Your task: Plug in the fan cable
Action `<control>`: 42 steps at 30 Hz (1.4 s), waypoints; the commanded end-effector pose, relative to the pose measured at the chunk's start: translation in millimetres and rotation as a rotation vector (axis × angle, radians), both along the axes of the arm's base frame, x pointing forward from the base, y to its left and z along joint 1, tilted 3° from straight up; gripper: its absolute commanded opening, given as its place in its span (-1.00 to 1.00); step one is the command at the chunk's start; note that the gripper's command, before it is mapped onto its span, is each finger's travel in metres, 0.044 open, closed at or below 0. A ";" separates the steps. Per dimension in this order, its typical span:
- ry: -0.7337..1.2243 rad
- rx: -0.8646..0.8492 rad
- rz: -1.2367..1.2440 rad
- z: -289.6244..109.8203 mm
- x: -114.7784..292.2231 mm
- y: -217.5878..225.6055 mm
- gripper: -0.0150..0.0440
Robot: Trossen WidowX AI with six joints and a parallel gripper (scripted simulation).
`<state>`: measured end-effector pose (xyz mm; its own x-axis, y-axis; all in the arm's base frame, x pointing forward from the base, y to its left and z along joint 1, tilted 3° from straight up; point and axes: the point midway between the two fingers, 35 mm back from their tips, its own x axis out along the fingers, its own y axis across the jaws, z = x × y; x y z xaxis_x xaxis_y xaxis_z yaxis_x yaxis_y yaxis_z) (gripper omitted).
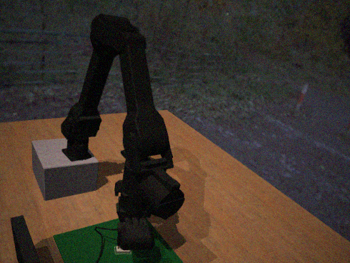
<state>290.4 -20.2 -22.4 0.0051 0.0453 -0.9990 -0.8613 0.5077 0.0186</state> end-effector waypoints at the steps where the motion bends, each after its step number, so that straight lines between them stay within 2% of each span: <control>1: -0.001 -0.005 -0.006 -1.1 0.3 -0.6 -0.49; 42: -0.001 -0.005 -0.007 -15.9 -0.6 0.1 -0.49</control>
<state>290.2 -19.6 -35.7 0.0080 0.0450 -0.9990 -0.8613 0.5079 0.0160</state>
